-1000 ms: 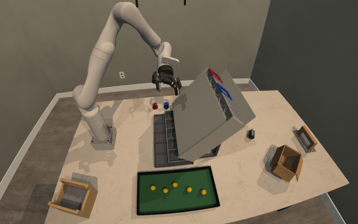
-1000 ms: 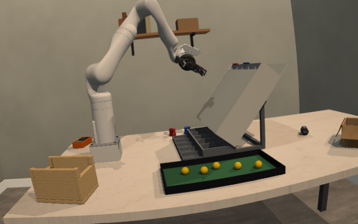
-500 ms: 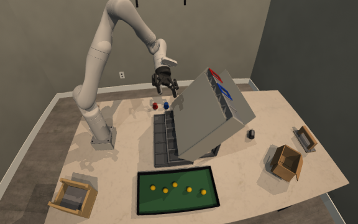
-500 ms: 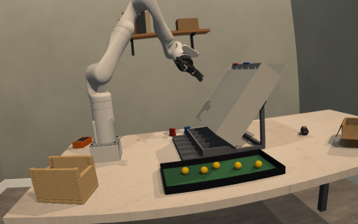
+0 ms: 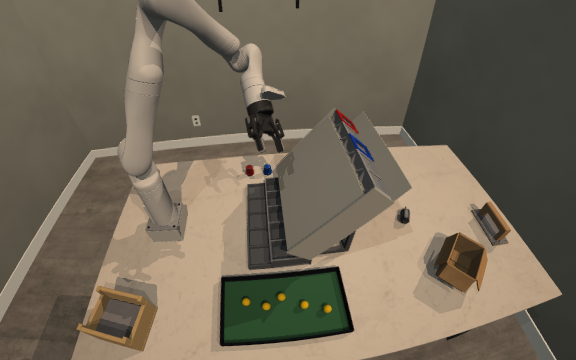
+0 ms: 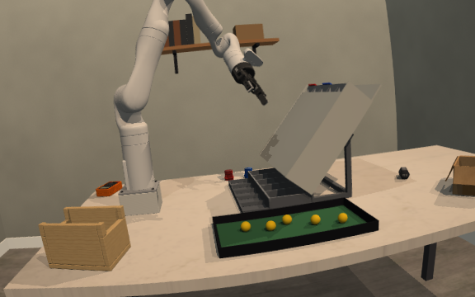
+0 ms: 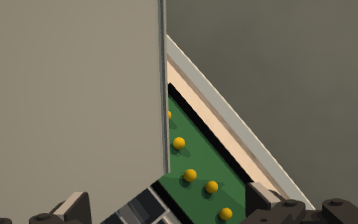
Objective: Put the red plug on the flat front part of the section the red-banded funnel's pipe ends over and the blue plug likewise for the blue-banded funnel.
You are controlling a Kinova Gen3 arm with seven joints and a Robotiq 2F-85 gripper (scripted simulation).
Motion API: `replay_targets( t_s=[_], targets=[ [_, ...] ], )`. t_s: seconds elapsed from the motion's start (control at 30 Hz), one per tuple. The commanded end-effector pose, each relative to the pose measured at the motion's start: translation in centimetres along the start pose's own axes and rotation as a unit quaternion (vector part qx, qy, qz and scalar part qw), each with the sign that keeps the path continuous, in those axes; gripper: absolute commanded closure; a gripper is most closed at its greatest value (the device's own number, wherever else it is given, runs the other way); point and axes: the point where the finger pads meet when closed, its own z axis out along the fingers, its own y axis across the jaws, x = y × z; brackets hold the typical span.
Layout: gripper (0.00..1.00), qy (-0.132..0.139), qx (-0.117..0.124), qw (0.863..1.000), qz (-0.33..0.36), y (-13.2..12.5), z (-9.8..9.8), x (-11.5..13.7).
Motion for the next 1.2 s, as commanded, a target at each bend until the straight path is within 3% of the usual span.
replay_targets(
  t_s=[0.0,0.1,0.13,0.4,0.43,0.53,0.73,0.97,1.0,1.17],
  targets=[
    [0.0,-0.063,0.101,0.99,-0.071,0.3,0.0,0.1],
    [0.0,-0.09,0.144,0.98,-0.101,0.3,0.0,0.1],
    [0.0,-0.093,0.148,0.979,-0.103,0.3,0.0,0.1],
    [0.0,-0.093,0.148,0.979,-0.103,0.3,0.0,0.1],
    [0.0,-0.143,0.24,0.944,-0.175,-0.5,-0.4,-0.6],
    [0.0,-0.152,0.253,0.938,-0.183,-0.5,-0.4,-0.6],
    [0.0,-0.185,0.306,0.908,-0.219,-0.5,-0.4,-0.6],
    [0.0,-0.186,0.306,0.908,-0.219,-0.5,-0.4,-0.6],
    [0.0,-0.217,0.354,0.874,-0.251,-0.9,-1.1,-0.9],
    [0.0,-0.217,0.354,0.874,-0.251,-0.9,-1.1,-0.9]
  ],
)
